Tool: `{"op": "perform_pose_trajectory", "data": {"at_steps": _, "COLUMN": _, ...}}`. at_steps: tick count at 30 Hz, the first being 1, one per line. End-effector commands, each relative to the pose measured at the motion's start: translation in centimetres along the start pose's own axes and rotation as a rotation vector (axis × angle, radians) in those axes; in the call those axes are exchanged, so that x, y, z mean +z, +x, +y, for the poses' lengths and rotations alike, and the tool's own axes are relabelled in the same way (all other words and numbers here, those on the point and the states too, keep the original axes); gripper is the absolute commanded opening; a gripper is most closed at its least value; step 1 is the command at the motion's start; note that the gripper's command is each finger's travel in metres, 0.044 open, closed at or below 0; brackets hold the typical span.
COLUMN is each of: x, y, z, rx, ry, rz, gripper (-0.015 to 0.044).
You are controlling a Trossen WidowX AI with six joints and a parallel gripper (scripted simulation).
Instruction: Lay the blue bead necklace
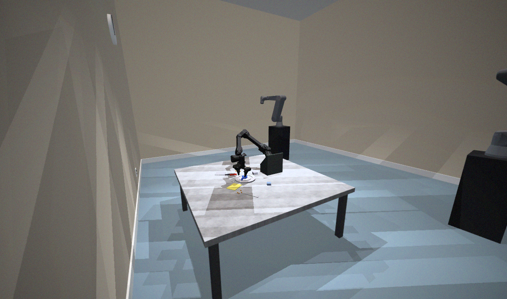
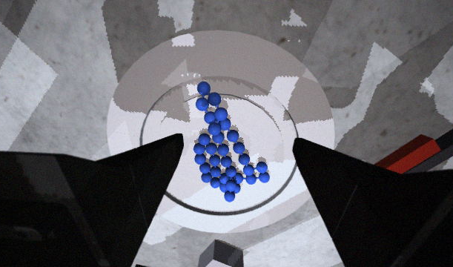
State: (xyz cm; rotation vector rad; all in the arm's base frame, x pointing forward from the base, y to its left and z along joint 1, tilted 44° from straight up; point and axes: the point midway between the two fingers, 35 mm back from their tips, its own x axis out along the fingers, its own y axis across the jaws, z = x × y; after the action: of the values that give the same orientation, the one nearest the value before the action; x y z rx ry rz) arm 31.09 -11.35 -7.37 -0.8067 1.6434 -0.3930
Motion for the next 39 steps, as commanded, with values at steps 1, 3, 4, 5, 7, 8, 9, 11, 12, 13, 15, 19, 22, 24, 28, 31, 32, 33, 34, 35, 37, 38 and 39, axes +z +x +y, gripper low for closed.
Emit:
{"op": "perform_pose_trajectory", "data": {"at_steps": 1, "x": -0.2, "y": 0.8, "z": 0.2, "rx": 0.001, "ry": -0.011, "rz": 0.009, "gripper": 0.0380}}
{"op": "perform_pose_trajectory", "data": {"at_steps": 3, "x": -0.2, "y": 1.1, "z": 0.2, "rx": 0.001, "ry": -0.012, "rz": 0.010, "gripper": 0.0380}}
{"op": "perform_pose_trajectory", "data": {"at_steps": 4, "x": -0.2, "y": 1.3, "z": 0.3, "rx": 0.001, "ry": -0.012, "rz": 0.011, "gripper": 0.0380}}
{"op": "perform_pose_trajectory", "data": {"at_steps": 5, "x": -0.3, "y": 1.4, "z": 0.3, "rx": 0.001, "ry": -0.013, "rz": 0.011, "gripper": 0.0380}}
{"op": "perform_pose_trajectory", "data": {"at_steps": 7, "x": -0.3, "y": 1.7, "z": 0.3, "rx": 0.001, "ry": -0.014, "rz": 0.012, "gripper": 0.0380}}
{"op": "perform_pose_trajectory", "data": {"at_steps": 8, "x": -0.3, "y": 1.9, "z": 0.3, "rx": 0.001, "ry": -0.015, "rz": 0.013, "gripper": 0.0380}}
{"op": "perform_pose_trajectory", "data": {"at_steps": 9, "x": -0.4, "y": 2.0, "z": 0.3, "rx": 0.001, "ry": -0.015, "rz": 0.013, "gripper": 0.0380}}
{"op": "perform_pose_trajectory", "data": {"at_steps": 11, "x": -0.4, "y": 2.1, "z": 0.3, "rx": 0.002, "ry": -0.016, "rz": 0.014, "gripper": 0.0380}}
{"op": "perform_pose_trajectory", "data": {"at_steps": 12, "x": -0.4, "y": 2.1, "z": 0.3, "rx": 0.002, "ry": -0.016, "rz": 0.014, "gripper": 0.0380}}
{"op": "perform_pose_trajectory", "data": {"at_steps": 13, "x": -0.4, "y": 2.1, "z": 0.3, "rx": 0.002, "ry": -0.016, "rz": 0.014, "gripper": 0.0380}}
{"op": "perform_pose_trajectory", "data": {"at_steps": 15, "x": -0.3, "y": 1.9, "z": 0.2, "rx": 0.004, "ry": -0.008, "rz": 0.009, "gripper": 0.0354}}
{"op": "perform_pose_trajectory", "data": {"at_steps": 19, "x": -0.3, "y": 1.9, "z": 0.2, "rx": 0.004, "ry": -0.008, "rz": 0.009, "gripper": 0.0249}}
{"op": "perform_pose_trajectory", "data": {"at_steps": 22, "x": -0.3, "y": 1.9, "z": 0.2, "rx": 0.004, "ry": -0.008, "rz": 0.009, "gripper": 0.0170}}
{"op": "perform_pose_trajectory", "data": {"at_steps": 24, "x": -0.3, "y": 1.9, "z": 0.2, "rx": 0.004, "ry": -0.008, "rz": 0.009, "gripper": 0.0137}}
{"op": "perform_pose_trajectory", "data": {"at_steps": 28, "x": -0.3, "y": 1.9, "z": 0.2, "rx": 0.004, "ry": -0.008, "rz": 0.009, "gripper": 0.0110}}
{"op": "perform_pose_trajectory", "data": {"at_steps": 31, "x": -0.3, "y": 1.9, "z": 0.2, "rx": 0.004, "ry": -0.008, "rz": 0.009, "gripper": 0.0090}}
{"op": "perform_pose_trajectory", "data": {"at_steps": 32, "x": -0.3, "y": 1.9, "z": 0.2, "rx": 0.004, "ry": -0.008, "rz": 0.009, "gripper": 0.0084}}
{"op": "perform_pose_trajectory", "data": {"at_steps": 33, "x": -0.3, "y": 1.9, "z": 0.2, "rx": 0.004, "ry": -0.008, "rz": 0.009, "gripper": 0.0077}}
{"op": "perform_pose_trajectory", "data": {"at_steps": 34, "x": -0.3, "y": 1.9, "z": 0.2, "rx": 0.004, "ry": -0.008, "rz": 0.009, "gripper": 0.0070}}
{"op": "perform_pose_trajectory", "data": {"at_steps": 35, "x": -0.3, "y": 1.9, "z": 0.2, "rx": 0.004, "ry": -0.008, "rz": 0.009, "gripper": 0.0064}}
{"op": "perform_pose_trajectory", "data": {"at_steps": 37, "x": -0.3, "y": 1.9, "z": 0.2, "rx": 0.004, "ry": -0.008, "rz": 0.009, "gripper": 0.0050}}
{"op": "perform_pose_trajectory", "data": {"at_steps": 38, "x": -0.3, "y": 1.9, "z": 0.2, "rx": 0.004, "ry": -0.008, "rz": 0.009, "gripper": 0.0044}}
{"op": "perform_pose_trajectory", "data": {"at_steps": 39, "x": -0.3, "y": 1.9, "z": 0.2, "rx": 0.004, "ry": -0.008, "rz": 0.009, "gripper": 0.0037}}
